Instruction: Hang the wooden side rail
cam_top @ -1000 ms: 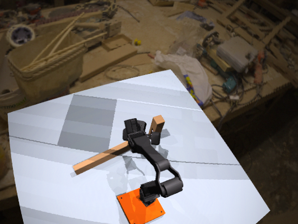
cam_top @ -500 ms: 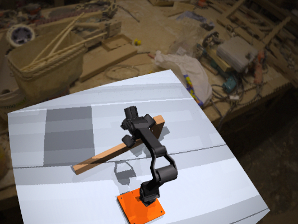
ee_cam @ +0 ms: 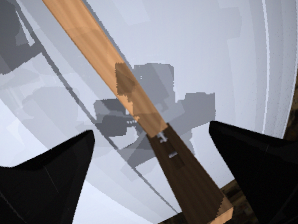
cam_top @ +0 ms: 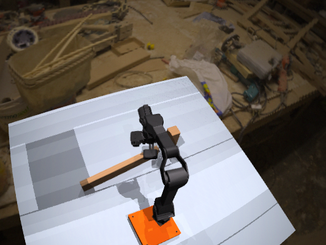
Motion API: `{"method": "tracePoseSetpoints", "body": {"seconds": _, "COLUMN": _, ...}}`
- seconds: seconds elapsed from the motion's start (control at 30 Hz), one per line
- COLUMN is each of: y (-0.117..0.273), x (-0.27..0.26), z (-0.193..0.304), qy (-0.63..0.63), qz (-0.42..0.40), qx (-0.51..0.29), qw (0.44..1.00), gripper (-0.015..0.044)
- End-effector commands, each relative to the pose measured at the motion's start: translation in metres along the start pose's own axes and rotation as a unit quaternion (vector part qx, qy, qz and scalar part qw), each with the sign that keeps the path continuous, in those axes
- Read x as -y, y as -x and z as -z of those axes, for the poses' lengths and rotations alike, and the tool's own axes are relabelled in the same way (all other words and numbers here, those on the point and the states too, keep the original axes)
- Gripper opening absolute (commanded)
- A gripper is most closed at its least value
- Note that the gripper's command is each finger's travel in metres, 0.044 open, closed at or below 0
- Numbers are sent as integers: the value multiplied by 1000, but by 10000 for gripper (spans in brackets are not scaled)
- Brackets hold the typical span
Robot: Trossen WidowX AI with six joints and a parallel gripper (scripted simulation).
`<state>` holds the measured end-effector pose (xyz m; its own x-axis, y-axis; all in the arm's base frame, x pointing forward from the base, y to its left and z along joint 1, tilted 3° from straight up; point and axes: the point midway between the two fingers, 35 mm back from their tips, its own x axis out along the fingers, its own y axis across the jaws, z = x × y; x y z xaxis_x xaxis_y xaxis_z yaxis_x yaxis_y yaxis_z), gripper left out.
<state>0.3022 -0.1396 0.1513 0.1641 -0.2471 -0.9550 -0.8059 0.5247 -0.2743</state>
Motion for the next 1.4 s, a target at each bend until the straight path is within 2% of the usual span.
{"method": "tracePoseSetpoints", "body": {"seconds": 0.0, "y": 1, "x": 0, "z": -3, "qy": 94, "qz": -36, "qx": 22, "qw": 995, "gripper": 440}}
{"method": "tracePoseSetpoints", "body": {"seconds": 0.23, "y": 8, "x": -1, "z": -9, "qy": 255, "qz": -80, "qx": 78, "qw": 961, "gripper": 440}}
{"method": "tracePoseSetpoints", "body": {"seconds": 0.43, "y": 7, "x": -1, "z": -9, "qy": 259, "qz": -81, "qx": 80, "qw": 959, "gripper": 440}}
{"method": "tracePoseSetpoints", "body": {"seconds": 0.63, "y": -24, "x": -7, "z": -12, "qy": 259, "qz": -81, "qx": 80, "qw": 959, "gripper": 440}}
{"method": "tracePoseSetpoints", "body": {"seconds": 1.37, "y": -54, "x": -12, "z": -16, "qy": 259, "qz": -81, "qx": 80, "qw": 959, "gripper": 440}}
